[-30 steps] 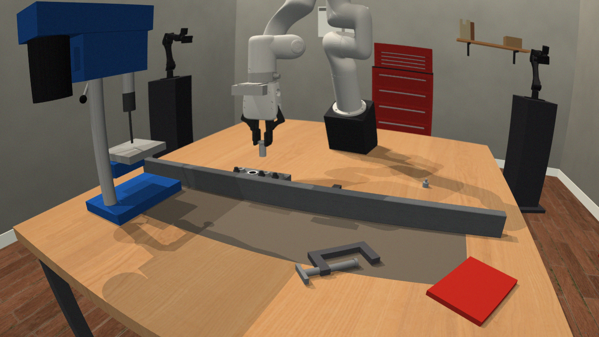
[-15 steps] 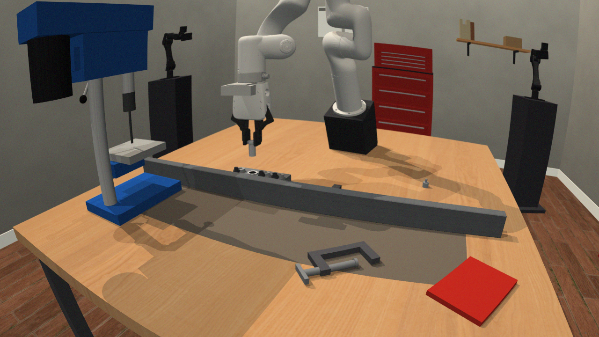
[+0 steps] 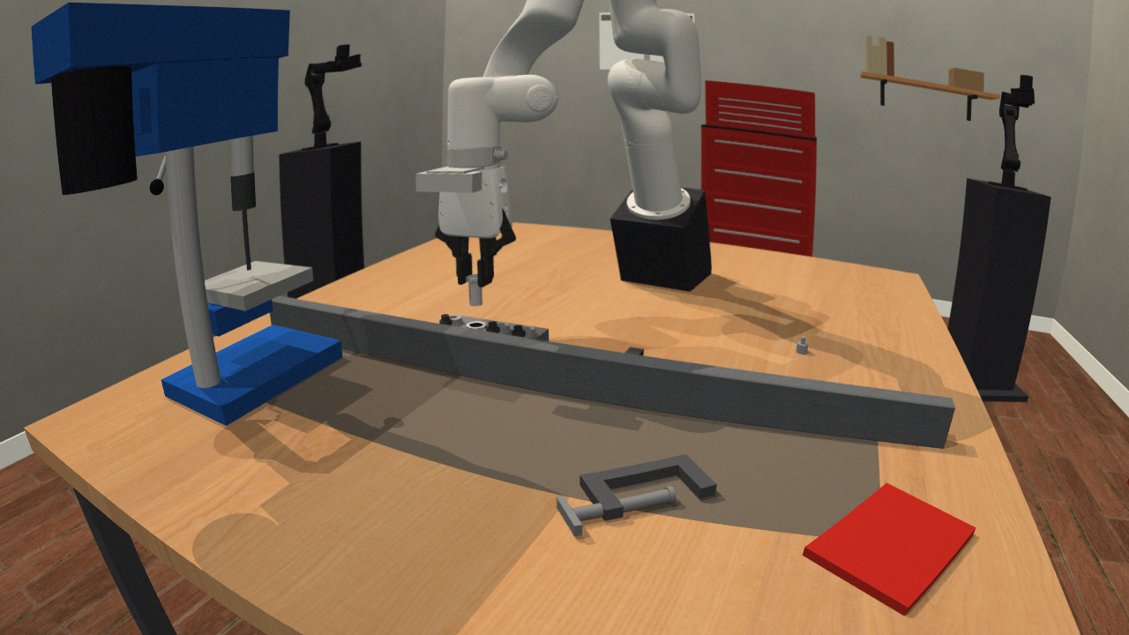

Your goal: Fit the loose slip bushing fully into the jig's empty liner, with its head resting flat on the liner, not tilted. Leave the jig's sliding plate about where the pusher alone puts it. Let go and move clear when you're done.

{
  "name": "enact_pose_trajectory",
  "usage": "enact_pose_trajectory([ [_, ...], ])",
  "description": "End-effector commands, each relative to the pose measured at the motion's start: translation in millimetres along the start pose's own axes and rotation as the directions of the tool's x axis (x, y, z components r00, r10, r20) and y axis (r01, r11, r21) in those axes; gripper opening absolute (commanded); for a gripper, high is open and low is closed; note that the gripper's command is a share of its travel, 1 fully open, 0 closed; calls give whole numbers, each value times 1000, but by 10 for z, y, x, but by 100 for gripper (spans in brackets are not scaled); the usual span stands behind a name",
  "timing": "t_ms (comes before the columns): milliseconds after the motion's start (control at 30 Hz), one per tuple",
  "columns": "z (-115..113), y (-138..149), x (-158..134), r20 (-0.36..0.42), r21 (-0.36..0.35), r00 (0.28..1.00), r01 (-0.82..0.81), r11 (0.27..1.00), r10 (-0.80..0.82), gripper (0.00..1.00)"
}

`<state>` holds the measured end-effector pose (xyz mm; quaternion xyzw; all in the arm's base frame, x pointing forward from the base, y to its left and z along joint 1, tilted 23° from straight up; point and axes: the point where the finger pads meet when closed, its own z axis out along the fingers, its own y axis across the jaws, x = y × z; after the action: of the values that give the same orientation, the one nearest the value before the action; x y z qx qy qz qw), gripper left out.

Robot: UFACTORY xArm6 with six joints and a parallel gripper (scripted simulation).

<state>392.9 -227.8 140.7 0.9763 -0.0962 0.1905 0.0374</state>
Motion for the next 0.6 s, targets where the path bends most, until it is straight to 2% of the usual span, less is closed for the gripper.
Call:
enact_pose_trajectory([
  [0, 24, 5, 15, -4, -1, 1000, 0, 1000, 0, 26],
  [567, 179, 5, 16, -4, -1, 1000, 0, 1000, 0, 26],
])
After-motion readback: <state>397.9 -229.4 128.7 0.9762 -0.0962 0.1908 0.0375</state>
